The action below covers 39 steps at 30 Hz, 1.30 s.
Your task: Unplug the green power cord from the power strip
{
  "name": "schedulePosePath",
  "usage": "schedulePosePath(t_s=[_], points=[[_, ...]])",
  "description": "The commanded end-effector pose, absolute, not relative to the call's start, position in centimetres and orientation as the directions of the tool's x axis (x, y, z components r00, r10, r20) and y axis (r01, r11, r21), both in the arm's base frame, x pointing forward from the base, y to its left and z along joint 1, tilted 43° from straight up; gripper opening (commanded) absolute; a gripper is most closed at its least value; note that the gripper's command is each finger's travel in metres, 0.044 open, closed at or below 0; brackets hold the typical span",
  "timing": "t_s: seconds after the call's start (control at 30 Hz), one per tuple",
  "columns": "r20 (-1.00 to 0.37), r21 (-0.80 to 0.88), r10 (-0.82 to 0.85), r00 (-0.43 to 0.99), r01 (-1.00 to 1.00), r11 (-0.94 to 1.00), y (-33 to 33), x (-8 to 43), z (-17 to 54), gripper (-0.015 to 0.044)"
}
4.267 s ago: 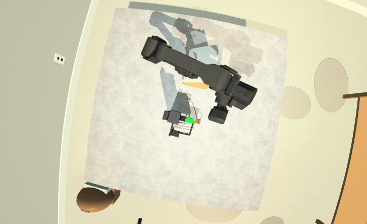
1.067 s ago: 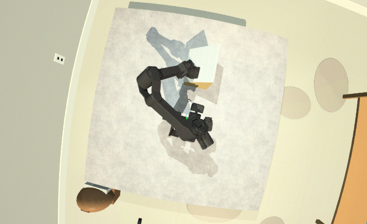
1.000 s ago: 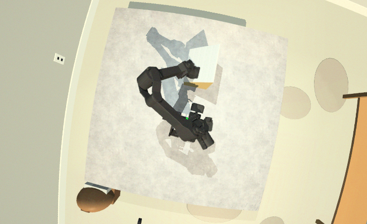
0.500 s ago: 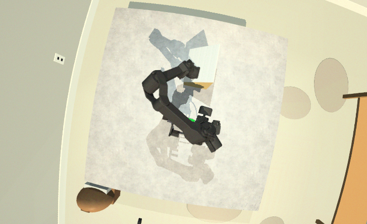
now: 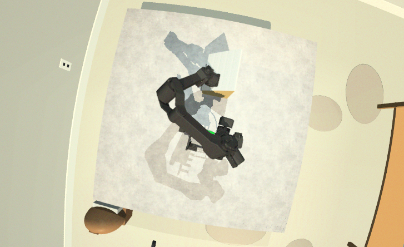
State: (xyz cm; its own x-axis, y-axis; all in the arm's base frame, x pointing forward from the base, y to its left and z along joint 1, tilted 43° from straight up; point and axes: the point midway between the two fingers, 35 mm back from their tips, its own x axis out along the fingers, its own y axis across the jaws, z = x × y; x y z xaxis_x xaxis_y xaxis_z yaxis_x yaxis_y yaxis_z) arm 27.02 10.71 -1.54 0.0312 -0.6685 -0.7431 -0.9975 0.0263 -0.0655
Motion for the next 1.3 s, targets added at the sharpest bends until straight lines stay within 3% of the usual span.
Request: schedulePosePath(t_s=[0.0, 1.27], points=[[-0.741, -0.067, -0.67, 0.036, -0.998, 0.02, 10.8, 27.0, -1.4, 0.016], [-0.736, -0.063, -0.676, 0.045, -0.998, 0.002, 7.8, 26.4, 2.1, 0.016]])
